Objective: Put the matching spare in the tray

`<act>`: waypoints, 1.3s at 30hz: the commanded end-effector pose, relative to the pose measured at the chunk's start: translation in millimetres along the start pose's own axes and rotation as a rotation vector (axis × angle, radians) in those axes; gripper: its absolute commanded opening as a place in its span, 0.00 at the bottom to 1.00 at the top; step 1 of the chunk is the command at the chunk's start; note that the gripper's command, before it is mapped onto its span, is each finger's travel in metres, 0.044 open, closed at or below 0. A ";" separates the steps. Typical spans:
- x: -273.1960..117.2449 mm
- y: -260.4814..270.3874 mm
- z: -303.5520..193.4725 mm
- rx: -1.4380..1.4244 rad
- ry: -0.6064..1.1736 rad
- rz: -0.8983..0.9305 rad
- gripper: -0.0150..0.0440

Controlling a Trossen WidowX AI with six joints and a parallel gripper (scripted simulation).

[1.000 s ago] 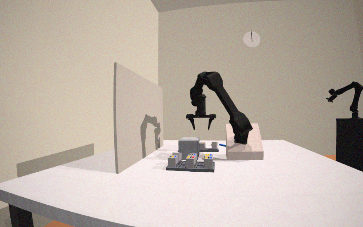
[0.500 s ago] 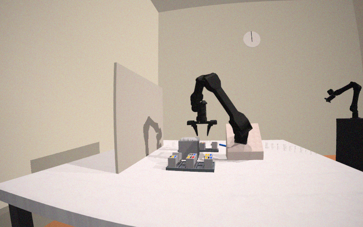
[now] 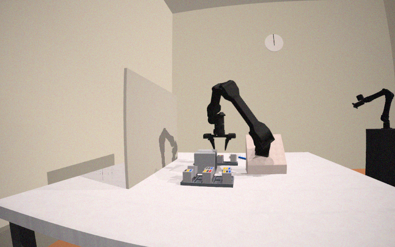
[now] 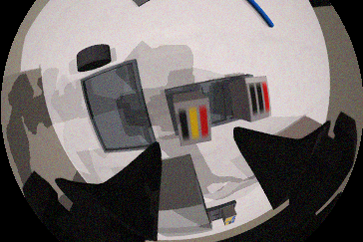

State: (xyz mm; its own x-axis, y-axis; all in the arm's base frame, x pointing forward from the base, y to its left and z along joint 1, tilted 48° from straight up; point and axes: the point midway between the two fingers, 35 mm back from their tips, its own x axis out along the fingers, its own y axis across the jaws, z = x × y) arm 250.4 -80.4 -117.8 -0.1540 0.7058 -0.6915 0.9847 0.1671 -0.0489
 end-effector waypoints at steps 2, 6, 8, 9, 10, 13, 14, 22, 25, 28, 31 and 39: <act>9.4 0.3 -0.3 0.006 0.006 0.003 0.76; 16.0 0.5 -0.1 0.006 0.006 0.003 0.76; 19.4 0.6 0.0 0.006 0.007 0.003 0.76; 21.1 0.7 0.1 0.006 0.007 0.003 0.76; 22.8 0.7 0.1 0.006 0.007 0.003 0.76; 27.8 0.7 0.1 0.006 0.007 0.003 0.76; 29.5 0.7 0.2 0.006 0.007 0.003 0.76; 42.8 0.3 0.0 0.006 0.008 0.003 0.76; 47.7 0.0 -0.2 0.006 0.008 0.003 0.76; 52.6 -0.4 -0.4 0.005 0.009 0.003 0.76; 57.4 -0.8 -0.6 0.005 0.009 0.003 0.76; 66.2 -1.9 -1.2 0.005 0.010 0.003 0.76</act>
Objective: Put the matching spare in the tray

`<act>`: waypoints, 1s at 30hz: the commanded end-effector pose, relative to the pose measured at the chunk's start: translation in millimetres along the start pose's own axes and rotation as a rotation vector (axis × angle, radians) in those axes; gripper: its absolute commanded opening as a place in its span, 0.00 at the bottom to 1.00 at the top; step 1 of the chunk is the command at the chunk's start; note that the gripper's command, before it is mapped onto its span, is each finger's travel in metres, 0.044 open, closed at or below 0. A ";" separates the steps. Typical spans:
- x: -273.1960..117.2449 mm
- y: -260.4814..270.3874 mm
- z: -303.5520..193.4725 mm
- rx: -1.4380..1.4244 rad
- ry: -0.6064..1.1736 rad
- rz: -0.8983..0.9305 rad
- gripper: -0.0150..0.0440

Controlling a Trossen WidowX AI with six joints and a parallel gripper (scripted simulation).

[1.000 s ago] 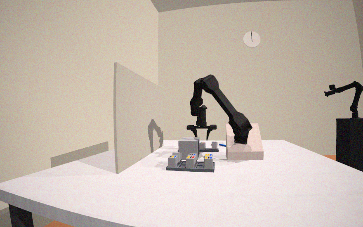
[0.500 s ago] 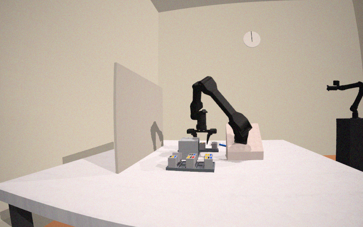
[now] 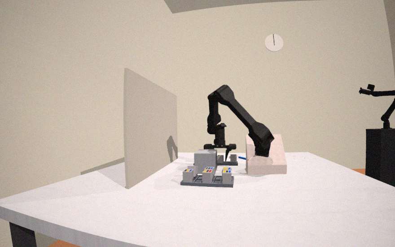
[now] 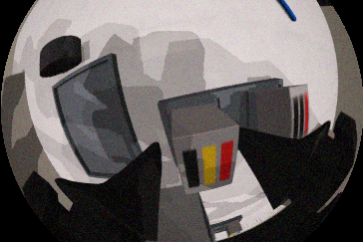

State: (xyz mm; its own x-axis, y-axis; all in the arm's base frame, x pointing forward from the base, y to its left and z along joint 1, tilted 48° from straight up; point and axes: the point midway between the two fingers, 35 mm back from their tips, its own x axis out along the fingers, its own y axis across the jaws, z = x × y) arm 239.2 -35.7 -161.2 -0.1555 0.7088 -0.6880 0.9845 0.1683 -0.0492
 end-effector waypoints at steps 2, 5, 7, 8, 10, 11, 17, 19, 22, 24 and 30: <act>2.9 -0.4 -0.7 0.006 0.006 0.004 0.76; 1.9 -0.9 -0.1 0.002 0.001 -0.001 0.72; 1.9 -0.9 -0.1 0.002 0.001 -0.001 0.63; 1.9 -0.9 -0.1 0.002 0.001 -0.001 0.58; 1.9 -0.9 -0.1 0.002 0.001 -0.001 0.53; 1.9 -0.9 -0.1 0.002 0.001 -0.001 0.52; 1.9 -0.9 -0.1 0.002 0.001 -0.001 0.45; 1.9 -0.9 -0.1 0.002 0.001 -0.001 0.36; 1.9 -0.9 -0.1 0.002 0.001 -0.001 0.25; 1.9 -0.9 -0.1 0.002 0.001 -0.001 0.25; 0.7 -0.8 0.0 0.002 0.001 -0.001 0.25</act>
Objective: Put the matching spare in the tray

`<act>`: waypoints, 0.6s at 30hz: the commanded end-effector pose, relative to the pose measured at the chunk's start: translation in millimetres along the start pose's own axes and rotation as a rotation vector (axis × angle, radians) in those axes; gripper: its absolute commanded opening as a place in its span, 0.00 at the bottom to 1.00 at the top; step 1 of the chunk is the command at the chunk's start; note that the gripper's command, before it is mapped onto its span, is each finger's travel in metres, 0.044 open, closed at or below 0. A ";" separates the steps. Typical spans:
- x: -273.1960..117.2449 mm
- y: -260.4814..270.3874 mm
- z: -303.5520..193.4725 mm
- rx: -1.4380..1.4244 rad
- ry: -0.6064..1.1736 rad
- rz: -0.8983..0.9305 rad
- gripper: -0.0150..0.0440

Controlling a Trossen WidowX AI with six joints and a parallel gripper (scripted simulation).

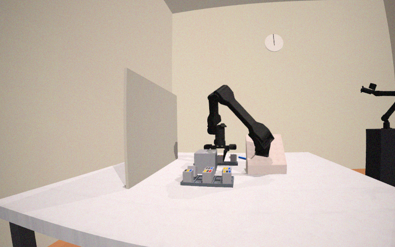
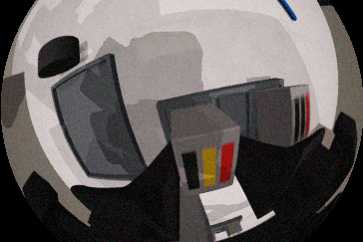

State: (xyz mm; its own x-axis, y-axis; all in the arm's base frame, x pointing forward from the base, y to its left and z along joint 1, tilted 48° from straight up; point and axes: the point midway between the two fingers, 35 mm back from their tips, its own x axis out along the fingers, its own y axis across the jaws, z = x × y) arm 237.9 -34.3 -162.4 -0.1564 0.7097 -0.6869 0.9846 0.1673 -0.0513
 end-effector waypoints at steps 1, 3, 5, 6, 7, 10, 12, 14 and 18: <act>-4.9 0.7 0.4 0.000 0.000 0.000 0.25; -18.9 1.9 1.3 0.001 -0.001 0.001 0.25; -35.0 2.6 1.8 0.002 -0.002 0.002 0.25; -43.2 2.6 1.9 0.003 -0.001 0.003 0.25; -51.4 2.4 1.8 0.003 -0.001 0.003 0.25; -74.5 0.7 0.9 0.004 0.000 0.004 0.25; -79.8 0.1 0.5 0.005 0.001 0.004 0.25; -79.8 0.1 0.5 0.005 0.001 0.004 0.25; -79.5 2.0 1.5 0.009 0.001 0.014 0.25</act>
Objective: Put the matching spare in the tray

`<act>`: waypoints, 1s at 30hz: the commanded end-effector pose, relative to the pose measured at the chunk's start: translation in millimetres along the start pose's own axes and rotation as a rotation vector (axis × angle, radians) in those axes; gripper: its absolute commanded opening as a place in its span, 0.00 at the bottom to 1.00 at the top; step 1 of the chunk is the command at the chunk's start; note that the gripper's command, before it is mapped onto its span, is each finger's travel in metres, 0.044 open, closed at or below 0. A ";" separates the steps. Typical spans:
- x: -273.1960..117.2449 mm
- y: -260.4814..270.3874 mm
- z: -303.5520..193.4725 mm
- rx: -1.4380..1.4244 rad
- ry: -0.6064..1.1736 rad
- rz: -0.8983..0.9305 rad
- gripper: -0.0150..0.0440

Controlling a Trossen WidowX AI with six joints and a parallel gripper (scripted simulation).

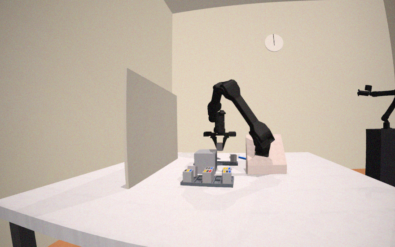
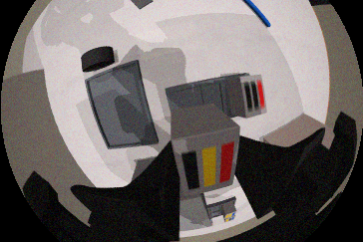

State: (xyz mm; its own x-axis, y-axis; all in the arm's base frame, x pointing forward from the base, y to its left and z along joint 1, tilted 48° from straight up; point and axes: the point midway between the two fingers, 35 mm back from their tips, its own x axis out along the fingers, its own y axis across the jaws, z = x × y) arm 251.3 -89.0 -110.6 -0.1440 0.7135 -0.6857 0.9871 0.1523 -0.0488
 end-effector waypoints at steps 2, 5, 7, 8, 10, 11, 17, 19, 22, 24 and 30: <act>-12.1 1.8 1.1 0.000 -0.002 0.000 0.25; -27.4 3.2 1.5 -0.001 -0.003 -0.002 0.25; -37.7 3.7 1.5 -0.001 -0.004 -0.003 0.25; -42.9 3.8 1.3 -0.002 -0.004 -0.004 0.25; -53.4 3.9 0.9 -0.002 -0.004 -0.006 0.25; -58.6 3.8 0.5 -0.002 -0.004 -0.006 0.25; -76.6 2.8 -1.1 -0.003 -0.004 -0.009 0.25; -76.7 3.3 -1.0 -0.003 -0.004 -0.009 0.25; -77.9 10.9 1.1 -0.003 -0.004 -0.009 0.25; -78.8 17.3 2.8 -0.003 -0.005 -0.008 0.25; -80.7 36.6 6.9 -0.004 -0.006 -0.008 0.25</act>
State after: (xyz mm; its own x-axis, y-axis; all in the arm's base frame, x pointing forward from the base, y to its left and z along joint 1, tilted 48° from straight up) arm 288.6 -144.7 -61.8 -0.1586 0.7067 -0.6895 0.9843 0.1677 -0.0546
